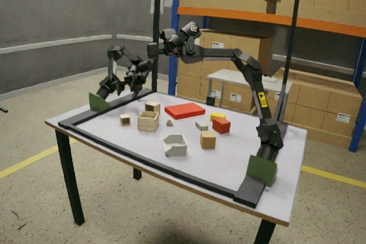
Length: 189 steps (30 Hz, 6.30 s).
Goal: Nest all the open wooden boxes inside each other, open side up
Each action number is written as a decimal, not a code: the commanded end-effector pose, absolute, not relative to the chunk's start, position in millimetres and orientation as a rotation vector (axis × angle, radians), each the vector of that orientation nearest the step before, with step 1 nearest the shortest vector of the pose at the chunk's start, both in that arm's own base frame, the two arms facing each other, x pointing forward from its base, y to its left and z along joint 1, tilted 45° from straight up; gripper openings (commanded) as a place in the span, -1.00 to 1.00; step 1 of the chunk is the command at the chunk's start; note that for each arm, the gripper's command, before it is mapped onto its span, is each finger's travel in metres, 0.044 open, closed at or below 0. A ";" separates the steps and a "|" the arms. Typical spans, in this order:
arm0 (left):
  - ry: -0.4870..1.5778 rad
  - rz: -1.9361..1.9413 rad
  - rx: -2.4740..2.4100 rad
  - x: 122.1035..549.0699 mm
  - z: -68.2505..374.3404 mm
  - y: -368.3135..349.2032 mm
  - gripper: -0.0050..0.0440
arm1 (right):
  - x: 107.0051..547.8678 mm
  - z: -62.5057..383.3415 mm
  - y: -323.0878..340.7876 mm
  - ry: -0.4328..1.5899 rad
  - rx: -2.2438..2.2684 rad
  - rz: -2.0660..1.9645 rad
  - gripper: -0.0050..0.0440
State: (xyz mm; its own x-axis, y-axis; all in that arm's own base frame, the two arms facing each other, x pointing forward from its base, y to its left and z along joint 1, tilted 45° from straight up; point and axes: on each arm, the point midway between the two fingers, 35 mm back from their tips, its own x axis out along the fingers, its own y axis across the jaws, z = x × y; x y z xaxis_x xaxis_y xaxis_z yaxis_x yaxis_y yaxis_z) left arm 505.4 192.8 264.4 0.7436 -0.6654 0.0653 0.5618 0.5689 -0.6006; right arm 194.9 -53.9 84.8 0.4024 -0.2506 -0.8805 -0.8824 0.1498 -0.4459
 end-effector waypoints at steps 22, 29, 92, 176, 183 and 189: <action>0.176 -0.651 -0.653 506.8 261.2 202.0 0.84 | 210.8 99.4 -43.5 1.052 -1.266 0.532 0.84; 0.198 -0.536 -0.636 511.1 238.9 214.3 0.84 | 229.6 118.1 -24.2 0.969 -1.041 0.413 0.84; 1.435 -0.597 -0.606 273.9 69.7 116.7 0.84 | 270.8 273.0 142.8 0.704 0.748 0.310 0.84; 1.436 -0.599 -0.613 275.4 68.0 116.0 0.84 | 268.1 139.6 47.6 0.165 -0.188 1.432 0.84; 1.436 -0.599 -0.613 275.4 68.0 116.0 0.84 | 265.9 135.0 51.7 0.168 -0.179 1.442 0.84; 1.436 -0.599 -0.613 275.4 68.0 116.0 0.84 | 267.8 118.5 67.7 0.176 -0.191 1.480 0.84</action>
